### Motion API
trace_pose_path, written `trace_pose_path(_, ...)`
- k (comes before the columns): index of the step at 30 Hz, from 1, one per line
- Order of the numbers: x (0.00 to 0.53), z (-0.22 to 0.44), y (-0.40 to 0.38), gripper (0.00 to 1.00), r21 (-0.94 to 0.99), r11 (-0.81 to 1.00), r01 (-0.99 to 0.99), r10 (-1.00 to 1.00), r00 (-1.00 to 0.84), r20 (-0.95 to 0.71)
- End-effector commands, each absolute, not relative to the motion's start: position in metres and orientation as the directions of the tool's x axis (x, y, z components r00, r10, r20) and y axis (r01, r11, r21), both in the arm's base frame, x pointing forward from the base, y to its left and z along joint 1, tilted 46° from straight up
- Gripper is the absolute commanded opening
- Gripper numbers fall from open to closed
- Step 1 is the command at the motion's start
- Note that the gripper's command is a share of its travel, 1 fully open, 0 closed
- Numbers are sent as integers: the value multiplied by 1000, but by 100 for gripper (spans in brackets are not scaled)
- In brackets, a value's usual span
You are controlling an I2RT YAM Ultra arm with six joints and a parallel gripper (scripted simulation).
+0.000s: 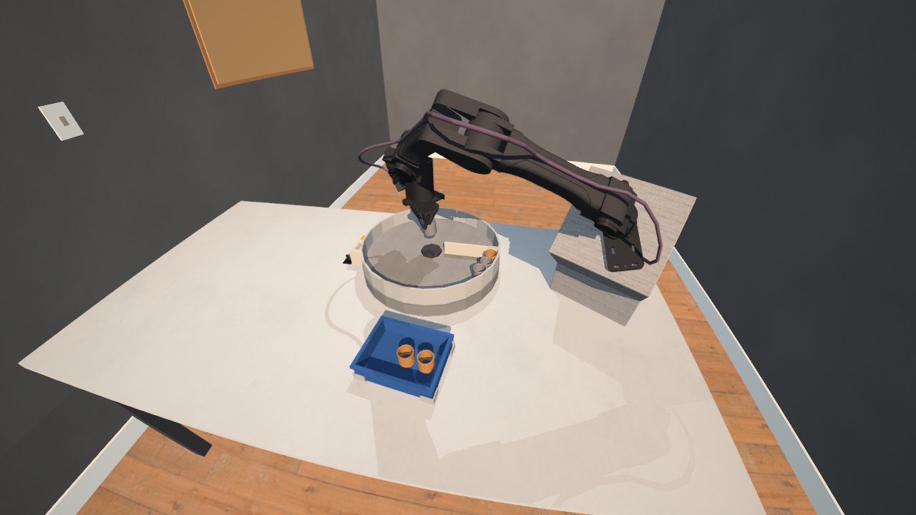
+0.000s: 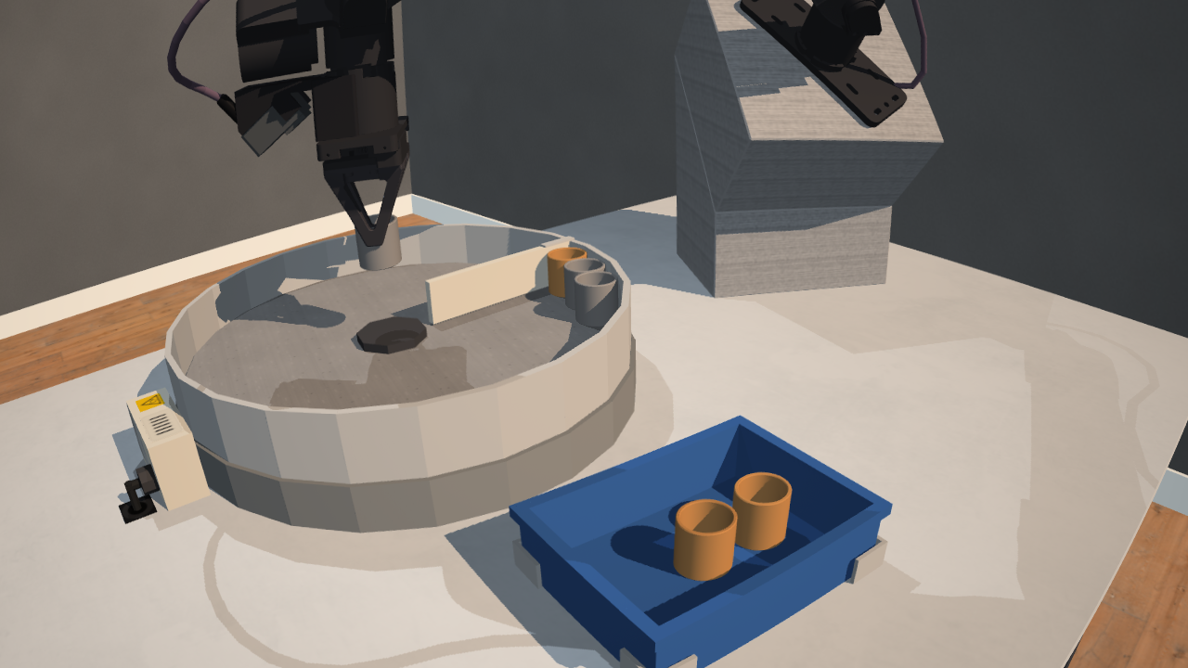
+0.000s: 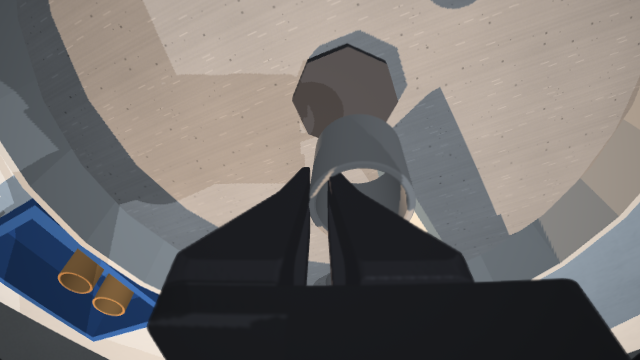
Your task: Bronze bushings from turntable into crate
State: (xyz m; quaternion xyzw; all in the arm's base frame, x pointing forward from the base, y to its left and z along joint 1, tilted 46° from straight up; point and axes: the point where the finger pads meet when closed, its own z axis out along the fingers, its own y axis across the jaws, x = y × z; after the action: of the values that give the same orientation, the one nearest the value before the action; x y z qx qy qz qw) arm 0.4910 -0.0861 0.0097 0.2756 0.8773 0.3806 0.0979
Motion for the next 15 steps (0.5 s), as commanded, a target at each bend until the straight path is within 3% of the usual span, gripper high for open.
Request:
trace_pose_path(1, 488, 20, -98, 0, 718, 558, 415, 583, -813, 17)
trace_pose_path(15, 490, 24, -98, 0, 720, 565, 402, 581, -814, -1)
